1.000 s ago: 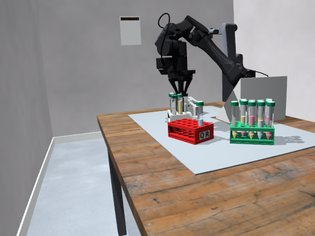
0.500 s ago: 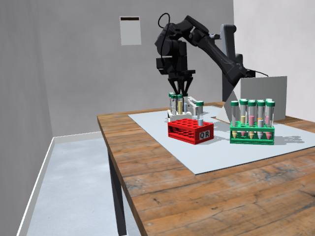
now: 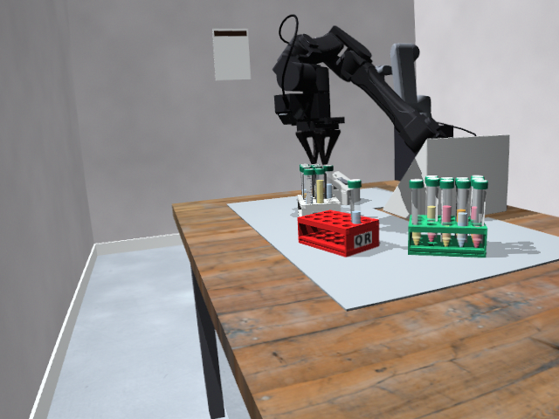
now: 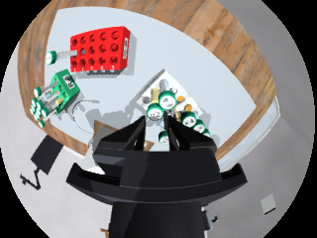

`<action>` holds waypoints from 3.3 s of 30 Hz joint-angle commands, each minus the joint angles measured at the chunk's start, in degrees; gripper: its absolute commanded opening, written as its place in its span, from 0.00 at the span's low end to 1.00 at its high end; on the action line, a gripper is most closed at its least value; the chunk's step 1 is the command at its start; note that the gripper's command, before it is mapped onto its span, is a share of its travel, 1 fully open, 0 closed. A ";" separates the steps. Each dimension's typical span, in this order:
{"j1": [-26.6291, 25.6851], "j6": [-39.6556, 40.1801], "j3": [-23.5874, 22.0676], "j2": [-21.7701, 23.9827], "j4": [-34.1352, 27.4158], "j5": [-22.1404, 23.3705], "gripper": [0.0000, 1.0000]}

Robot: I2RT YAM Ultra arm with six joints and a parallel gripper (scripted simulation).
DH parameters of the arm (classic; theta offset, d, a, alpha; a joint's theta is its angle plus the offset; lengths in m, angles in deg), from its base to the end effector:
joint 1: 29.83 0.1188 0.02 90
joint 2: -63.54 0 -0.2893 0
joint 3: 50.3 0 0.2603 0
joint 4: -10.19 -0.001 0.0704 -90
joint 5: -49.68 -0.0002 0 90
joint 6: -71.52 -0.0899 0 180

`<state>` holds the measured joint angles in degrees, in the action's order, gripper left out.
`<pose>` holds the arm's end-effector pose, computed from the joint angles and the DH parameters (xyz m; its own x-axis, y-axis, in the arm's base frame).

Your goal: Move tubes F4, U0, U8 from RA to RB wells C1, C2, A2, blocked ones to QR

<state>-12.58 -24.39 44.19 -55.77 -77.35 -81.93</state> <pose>0.3472 0.0463 0.1346 -0.9262 -0.2070 0.3152 -0.3696 0.6640 -0.6500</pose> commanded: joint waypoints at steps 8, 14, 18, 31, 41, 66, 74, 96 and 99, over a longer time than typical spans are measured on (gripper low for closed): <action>4.63 -4.00 4.54 1.87 -6.97 1.88 0.30; 6.11 -5.72 8.35 -0.72 -11.29 2.46 0.30; 7.36 -7.19 10.70 -1.33 -13.96 2.98 0.30; 7.72 -7.36 12.83 -2.20 -15.59 2.78 0.30; 6.84 -7.02 12.36 -1.48 -15.21 2.60 0.30; 21.72 20.11 11.49 -16.58 -7.06 10.31 0.30; 21.74 34.86 12.07 -15.05 -7.39 10.09 0.30; 26.13 43.99 20.49 -26.42 -9.33 13.29 0.30; 27.45 42.85 23.92 -29.59 -10.06 14.08 0.30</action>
<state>12.38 20.14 64.23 -83.57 -86.14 -69.90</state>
